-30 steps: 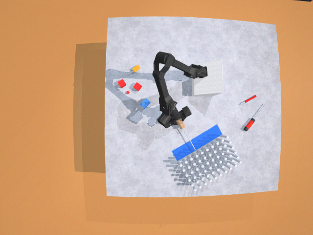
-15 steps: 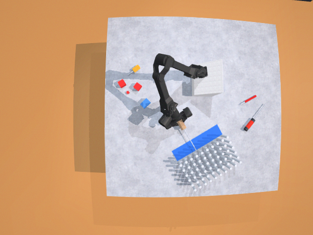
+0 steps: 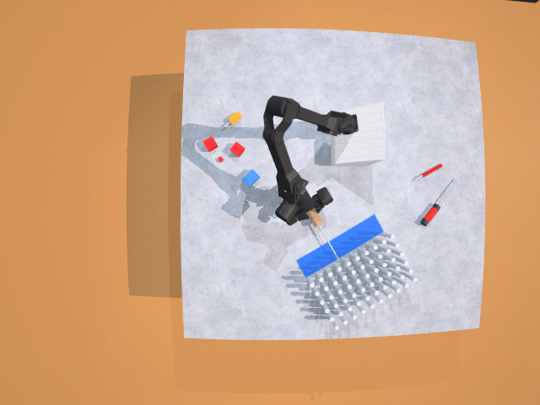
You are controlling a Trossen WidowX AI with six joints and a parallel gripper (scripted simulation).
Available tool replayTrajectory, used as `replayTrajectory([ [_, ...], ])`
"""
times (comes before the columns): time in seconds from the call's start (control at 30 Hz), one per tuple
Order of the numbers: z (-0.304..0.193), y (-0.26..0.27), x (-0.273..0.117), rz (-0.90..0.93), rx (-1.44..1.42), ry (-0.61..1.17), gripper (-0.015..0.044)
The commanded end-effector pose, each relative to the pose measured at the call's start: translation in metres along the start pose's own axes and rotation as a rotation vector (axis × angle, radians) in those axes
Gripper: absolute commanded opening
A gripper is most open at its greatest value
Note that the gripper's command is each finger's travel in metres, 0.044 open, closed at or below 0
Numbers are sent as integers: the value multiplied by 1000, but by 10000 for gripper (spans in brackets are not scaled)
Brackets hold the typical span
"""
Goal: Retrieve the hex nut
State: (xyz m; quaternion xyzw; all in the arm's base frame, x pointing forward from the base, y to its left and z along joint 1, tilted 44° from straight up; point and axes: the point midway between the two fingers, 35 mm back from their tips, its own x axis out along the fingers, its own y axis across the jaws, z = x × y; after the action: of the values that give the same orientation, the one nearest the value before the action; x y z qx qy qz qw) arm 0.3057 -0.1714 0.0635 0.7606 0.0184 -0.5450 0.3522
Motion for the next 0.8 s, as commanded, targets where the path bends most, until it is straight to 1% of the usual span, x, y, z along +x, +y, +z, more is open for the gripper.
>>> replayTrajectory([
  [0.0,-4,1,1,3,1,5,0],
  [0.77,-18,1,10,4,1,6,0],
])
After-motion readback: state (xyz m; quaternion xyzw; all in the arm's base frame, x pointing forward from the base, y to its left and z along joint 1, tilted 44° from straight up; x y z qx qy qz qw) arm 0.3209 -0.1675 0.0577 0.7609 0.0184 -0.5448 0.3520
